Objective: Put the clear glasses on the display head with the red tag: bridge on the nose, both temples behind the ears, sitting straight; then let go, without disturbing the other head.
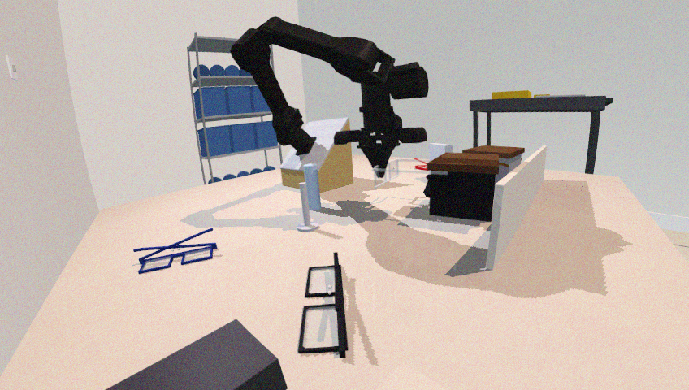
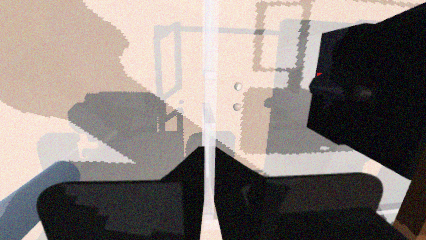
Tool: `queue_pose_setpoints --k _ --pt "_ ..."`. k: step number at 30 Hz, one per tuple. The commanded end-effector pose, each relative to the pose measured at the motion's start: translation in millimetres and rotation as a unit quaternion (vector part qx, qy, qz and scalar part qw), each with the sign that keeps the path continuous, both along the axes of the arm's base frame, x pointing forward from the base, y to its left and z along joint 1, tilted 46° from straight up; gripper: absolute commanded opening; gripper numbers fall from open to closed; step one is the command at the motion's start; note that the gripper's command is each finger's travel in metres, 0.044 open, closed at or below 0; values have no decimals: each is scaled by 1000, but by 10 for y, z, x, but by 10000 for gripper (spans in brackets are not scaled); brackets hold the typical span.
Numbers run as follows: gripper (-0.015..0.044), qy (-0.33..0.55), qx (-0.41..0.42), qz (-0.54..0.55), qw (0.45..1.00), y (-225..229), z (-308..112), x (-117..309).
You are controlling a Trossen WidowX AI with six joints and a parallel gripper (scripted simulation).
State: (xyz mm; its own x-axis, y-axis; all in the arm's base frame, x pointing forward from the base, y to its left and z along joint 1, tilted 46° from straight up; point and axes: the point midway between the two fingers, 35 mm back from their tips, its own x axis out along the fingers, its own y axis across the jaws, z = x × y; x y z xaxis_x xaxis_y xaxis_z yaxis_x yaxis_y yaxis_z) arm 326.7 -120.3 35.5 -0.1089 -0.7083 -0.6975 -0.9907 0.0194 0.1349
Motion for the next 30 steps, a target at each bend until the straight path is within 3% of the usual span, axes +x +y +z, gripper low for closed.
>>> queue_pose_setpoints --k 1,30 --pt "0 3 -2 0 1000 -7 -17 50" --pt "0 2 -2 0 1000 -22 -74 450"
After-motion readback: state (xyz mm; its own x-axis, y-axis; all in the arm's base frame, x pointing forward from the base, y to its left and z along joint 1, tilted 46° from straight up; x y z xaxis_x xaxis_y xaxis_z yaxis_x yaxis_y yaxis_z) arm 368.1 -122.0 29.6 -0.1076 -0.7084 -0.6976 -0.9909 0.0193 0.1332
